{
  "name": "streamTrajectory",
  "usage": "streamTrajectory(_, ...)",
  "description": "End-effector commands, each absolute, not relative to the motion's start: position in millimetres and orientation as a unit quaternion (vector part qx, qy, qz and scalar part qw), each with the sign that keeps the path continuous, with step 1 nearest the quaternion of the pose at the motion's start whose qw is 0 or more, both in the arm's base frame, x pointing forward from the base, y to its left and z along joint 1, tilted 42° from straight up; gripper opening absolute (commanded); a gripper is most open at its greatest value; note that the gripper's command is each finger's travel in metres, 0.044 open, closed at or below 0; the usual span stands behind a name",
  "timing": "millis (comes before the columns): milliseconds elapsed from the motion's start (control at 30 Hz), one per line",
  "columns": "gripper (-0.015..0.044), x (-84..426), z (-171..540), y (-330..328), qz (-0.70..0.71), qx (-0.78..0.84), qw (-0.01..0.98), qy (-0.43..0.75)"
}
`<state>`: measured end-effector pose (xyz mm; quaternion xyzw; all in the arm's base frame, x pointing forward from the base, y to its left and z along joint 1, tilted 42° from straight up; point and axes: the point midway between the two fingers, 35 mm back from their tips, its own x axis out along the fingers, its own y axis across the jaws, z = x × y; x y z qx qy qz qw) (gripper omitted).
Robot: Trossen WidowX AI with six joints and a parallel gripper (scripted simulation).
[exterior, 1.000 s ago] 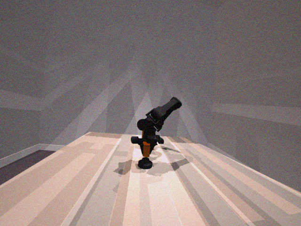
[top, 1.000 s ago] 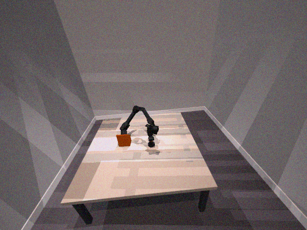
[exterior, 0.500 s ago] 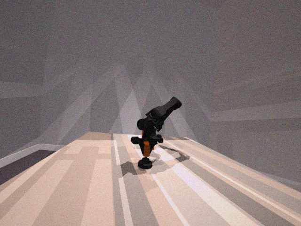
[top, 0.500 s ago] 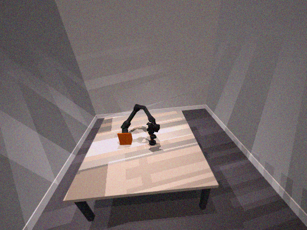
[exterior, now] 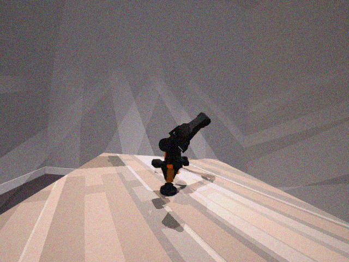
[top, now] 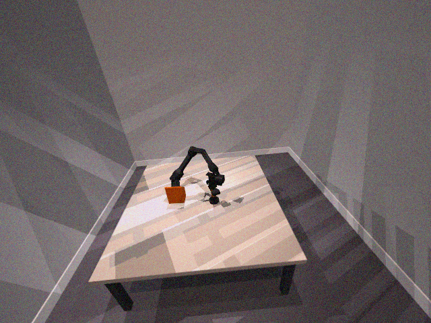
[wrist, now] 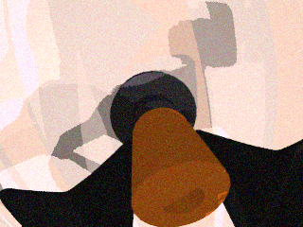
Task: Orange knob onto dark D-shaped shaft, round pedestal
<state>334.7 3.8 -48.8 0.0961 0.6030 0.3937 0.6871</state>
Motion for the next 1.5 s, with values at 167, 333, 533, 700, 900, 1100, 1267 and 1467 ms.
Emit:
streamTrajectory(167,0.0000,333.6,-46.3,1.1,0.395,0.094,0.689,0.601)
streamTrajectory(333,0.0000,332.5,-45.4,0.7,0.411,0.075,0.691,0.590)
streamTrajectory(533,0.0000,330.7,-46.6,2.0,0.456,0.021,0.695,0.556)
streamTrajectory(700,0.0000,330.9,-47.4,2.7,0.456,0.021,0.695,0.556)
streamTrajectory(900,0.0000,332.8,-47.7,2.2,0.456,0.021,0.695,0.556)
streamTrajectory(1100,0.0000,335.7,-46.7,1.3,0.456,0.021,0.695,0.556)
streamTrajectory(1267,0.0000,334.9,-48.4,3.4,0.456,0.021,0.695,0.556)
streamTrajectory(1467,0.0000,333.8,-48.9,3.5,0.456,0.021,0.695,0.556)
